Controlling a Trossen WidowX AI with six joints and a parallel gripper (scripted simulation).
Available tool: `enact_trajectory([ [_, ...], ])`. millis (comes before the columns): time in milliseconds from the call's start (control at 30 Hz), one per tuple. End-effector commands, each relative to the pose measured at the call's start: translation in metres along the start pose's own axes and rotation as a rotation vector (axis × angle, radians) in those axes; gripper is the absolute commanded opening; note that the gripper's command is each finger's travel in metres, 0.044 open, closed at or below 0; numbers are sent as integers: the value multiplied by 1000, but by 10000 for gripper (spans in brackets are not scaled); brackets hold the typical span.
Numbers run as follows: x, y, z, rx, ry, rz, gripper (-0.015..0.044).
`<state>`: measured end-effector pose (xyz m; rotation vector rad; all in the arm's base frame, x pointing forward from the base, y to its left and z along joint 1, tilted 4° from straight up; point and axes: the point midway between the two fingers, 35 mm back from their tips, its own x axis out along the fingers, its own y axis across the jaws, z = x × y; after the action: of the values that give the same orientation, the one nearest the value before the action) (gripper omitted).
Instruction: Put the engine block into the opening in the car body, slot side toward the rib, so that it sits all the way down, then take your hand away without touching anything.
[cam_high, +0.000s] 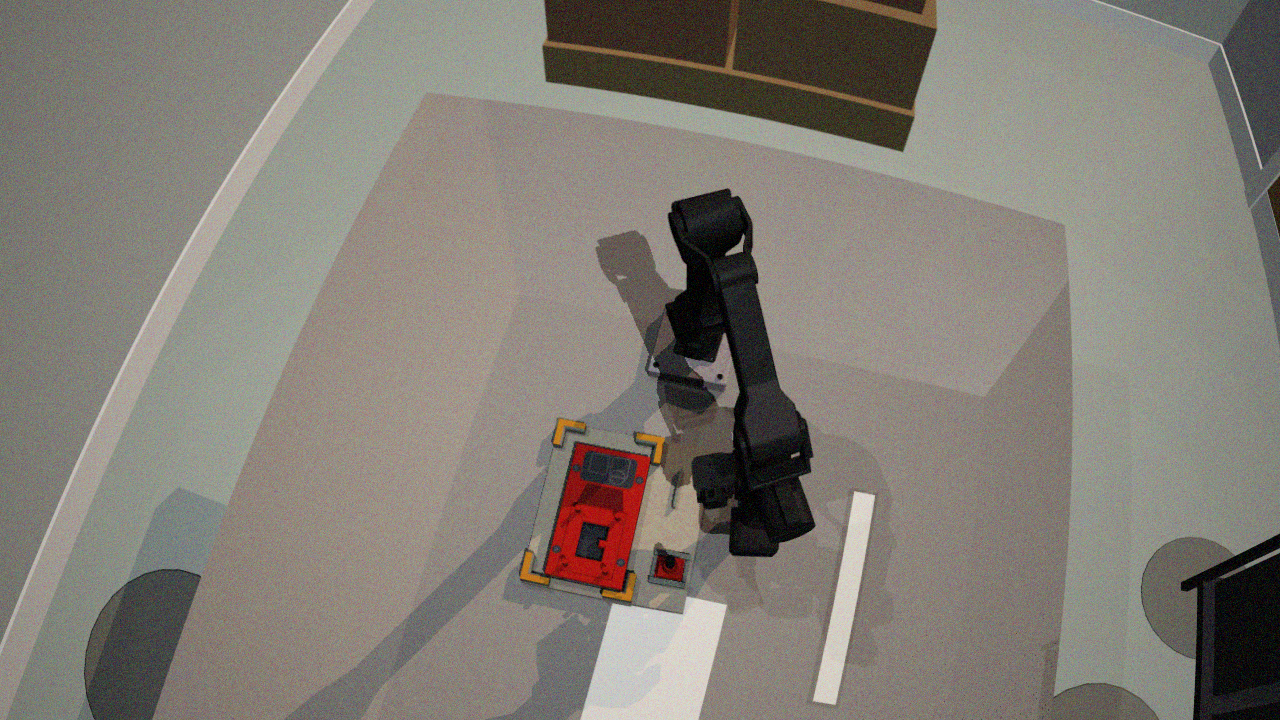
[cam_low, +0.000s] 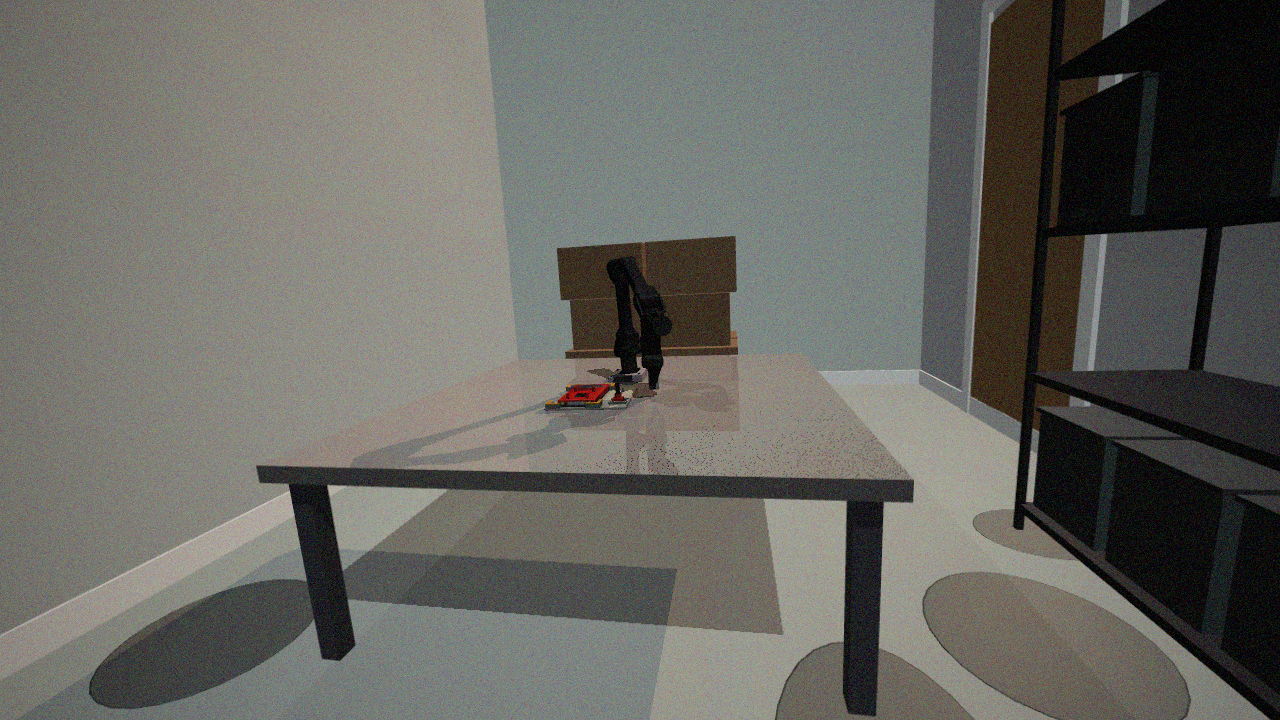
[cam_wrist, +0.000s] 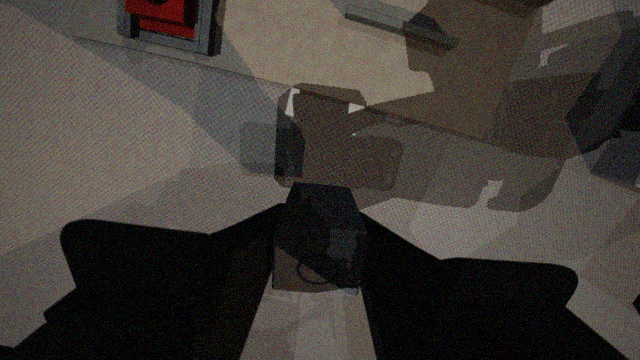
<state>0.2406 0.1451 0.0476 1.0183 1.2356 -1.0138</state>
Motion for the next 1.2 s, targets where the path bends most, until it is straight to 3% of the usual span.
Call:
enact_trajectory([
  [0, 8, 0, 1, -4, -7, -3, 0],
  [533, 28, 0, 1, -4, -7, -3, 0],
  [1067, 22, 1, 0, -1, 3, 8, 420],
  [1167, 22, 1, 0, -1, 3, 8, 440],
])
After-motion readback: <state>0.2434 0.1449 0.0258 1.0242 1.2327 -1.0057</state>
